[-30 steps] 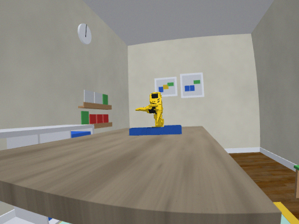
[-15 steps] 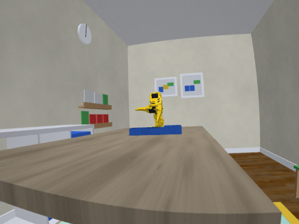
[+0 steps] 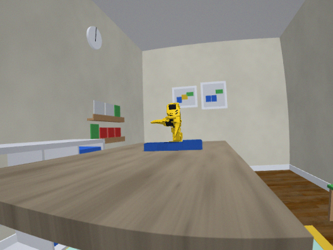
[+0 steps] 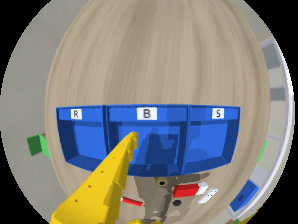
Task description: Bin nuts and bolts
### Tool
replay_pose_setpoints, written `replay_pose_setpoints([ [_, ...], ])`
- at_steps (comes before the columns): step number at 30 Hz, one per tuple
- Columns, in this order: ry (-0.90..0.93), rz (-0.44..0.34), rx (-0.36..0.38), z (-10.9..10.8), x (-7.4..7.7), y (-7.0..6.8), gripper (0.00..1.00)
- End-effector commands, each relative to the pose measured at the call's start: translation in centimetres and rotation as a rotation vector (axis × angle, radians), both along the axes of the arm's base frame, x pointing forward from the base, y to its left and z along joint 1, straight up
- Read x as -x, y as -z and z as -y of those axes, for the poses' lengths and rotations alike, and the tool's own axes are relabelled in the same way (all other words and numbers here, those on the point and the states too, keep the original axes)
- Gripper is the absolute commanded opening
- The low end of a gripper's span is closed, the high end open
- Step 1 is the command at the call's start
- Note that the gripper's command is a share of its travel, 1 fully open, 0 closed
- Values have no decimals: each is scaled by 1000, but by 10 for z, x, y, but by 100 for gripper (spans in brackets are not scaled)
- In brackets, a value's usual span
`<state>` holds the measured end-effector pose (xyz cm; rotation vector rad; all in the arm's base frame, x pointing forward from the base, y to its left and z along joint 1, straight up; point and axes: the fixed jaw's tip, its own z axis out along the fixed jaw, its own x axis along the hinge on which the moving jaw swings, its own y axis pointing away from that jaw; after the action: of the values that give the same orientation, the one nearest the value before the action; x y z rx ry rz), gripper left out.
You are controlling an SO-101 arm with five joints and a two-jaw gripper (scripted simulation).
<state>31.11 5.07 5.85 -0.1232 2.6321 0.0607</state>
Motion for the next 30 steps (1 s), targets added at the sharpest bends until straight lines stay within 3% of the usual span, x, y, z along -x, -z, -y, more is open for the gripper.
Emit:
replay_pose_setpoints([
  [1,3,56,-15,-3,-3,-17,100],
  [19,4,60,-21,-5,-2,-17,100],
  [30,4,114,-114,-42,3,-20,100],
])
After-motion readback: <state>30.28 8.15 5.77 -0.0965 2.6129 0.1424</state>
